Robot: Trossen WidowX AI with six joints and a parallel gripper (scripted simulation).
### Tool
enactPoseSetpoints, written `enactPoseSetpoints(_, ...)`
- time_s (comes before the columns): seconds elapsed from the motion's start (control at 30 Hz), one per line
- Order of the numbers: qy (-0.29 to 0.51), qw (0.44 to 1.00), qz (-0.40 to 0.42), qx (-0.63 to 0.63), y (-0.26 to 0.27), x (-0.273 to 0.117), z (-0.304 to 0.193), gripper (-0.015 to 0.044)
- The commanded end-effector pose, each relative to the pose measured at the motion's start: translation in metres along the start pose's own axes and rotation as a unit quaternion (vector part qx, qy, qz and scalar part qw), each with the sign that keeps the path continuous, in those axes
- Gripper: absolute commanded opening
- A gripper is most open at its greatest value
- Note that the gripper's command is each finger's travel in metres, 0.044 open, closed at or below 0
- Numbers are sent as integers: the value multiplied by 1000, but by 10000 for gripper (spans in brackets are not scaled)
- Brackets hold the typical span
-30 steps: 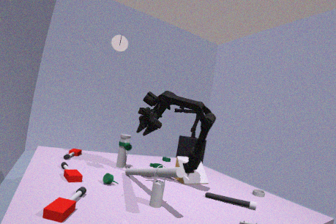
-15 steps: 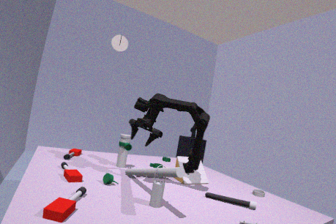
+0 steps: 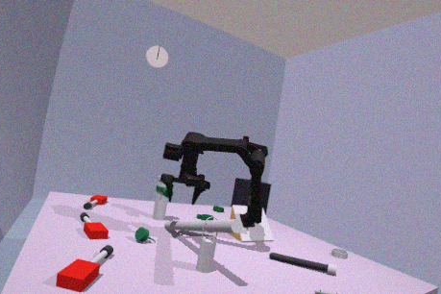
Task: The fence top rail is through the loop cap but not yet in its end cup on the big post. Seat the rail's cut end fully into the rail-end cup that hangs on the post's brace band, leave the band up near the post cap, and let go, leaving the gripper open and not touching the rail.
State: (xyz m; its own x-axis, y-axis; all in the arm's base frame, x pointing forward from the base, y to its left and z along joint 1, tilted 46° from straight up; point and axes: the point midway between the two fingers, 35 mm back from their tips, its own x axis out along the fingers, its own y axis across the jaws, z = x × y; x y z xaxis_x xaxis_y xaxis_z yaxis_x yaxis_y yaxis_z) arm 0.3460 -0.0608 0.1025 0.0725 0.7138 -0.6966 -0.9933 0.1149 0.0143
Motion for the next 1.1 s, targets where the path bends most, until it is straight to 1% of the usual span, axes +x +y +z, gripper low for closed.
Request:
enactPoseSetpoints(0.0, 3, 999, 16, -35, 1, 5, 0, 440)
enactPoseSetpoints(0.13, 3, 999, 16, -35, 1, 7, 0, 440)
enactPoseSetpoints(0.33, 3, 999, 15, -35, 2, 40, 0, 440)
enactPoseSetpoints(1.07, 3, 999, 15, -35, 2, 72, 0, 440)
